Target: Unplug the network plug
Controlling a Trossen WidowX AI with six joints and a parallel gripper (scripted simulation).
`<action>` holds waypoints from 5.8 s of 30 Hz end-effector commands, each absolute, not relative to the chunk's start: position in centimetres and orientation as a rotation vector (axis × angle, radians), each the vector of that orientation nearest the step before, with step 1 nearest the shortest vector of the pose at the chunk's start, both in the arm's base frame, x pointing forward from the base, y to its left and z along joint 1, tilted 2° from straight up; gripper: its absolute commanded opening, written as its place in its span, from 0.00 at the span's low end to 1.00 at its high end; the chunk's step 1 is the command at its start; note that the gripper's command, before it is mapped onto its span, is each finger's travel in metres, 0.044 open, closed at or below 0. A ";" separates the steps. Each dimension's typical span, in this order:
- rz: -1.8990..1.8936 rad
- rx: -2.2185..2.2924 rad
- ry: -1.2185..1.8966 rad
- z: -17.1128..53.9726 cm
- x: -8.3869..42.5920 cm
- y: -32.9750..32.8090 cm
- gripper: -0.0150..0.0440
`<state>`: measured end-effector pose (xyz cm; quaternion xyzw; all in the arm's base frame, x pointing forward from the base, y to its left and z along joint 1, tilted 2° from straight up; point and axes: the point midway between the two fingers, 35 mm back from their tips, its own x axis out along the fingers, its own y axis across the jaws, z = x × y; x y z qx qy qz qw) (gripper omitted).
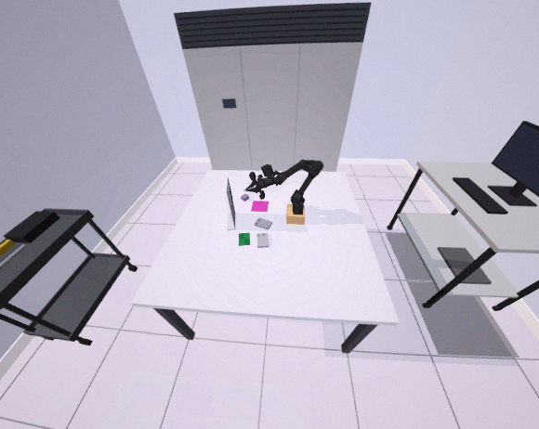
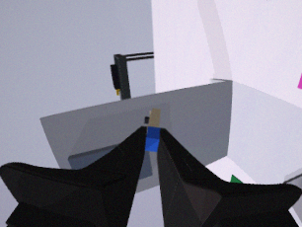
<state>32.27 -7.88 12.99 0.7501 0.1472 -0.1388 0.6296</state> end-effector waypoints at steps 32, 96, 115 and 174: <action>-1.142 1.620 0.407 1.9 26.3 -13.9 0.25; -1.142 1.621 0.408 -3.3 26.2 -13.9 0.25; -1.134 1.620 0.408 -3.3 26.4 -13.9 0.25; -1.141 1.621 0.409 -0.4 25.0 -13.2 0.52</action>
